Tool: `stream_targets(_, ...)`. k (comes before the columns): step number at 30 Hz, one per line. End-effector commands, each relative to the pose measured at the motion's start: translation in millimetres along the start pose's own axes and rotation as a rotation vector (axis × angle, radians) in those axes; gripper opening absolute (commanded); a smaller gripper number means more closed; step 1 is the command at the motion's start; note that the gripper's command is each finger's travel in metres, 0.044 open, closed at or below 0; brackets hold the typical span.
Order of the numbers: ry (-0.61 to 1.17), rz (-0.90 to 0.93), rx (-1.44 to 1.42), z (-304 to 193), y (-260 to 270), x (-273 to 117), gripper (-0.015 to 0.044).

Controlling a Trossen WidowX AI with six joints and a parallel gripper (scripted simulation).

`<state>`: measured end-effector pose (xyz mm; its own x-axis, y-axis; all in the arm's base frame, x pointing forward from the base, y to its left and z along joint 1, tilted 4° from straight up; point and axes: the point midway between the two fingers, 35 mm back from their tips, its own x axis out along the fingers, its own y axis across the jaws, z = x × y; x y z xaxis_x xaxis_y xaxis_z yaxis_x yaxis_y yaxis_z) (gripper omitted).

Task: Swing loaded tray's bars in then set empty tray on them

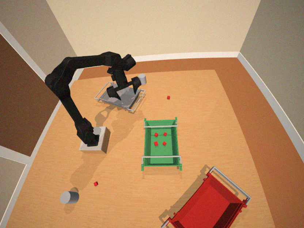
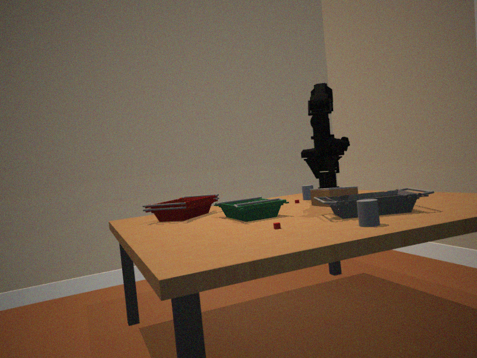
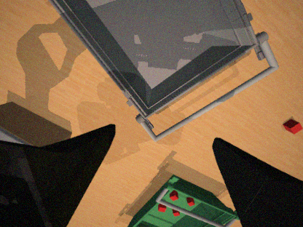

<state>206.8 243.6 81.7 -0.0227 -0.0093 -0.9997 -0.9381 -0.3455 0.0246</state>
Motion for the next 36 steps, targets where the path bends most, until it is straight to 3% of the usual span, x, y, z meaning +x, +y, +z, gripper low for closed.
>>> stream_targets(1,-0.016,0.01,-0.35,42.4,47.6,13.9,0.044)
stream_targets(7,-0.026,0.027,-0.74,74.8,107.8,32.0,0.044)
stream_targets(18,-0.026,0.027,-0.74,75.5,107.4,37.4,0.044)
stream_targets(36,-0.026,0.028,-0.74,75.7,110.9,116.9,0.044)
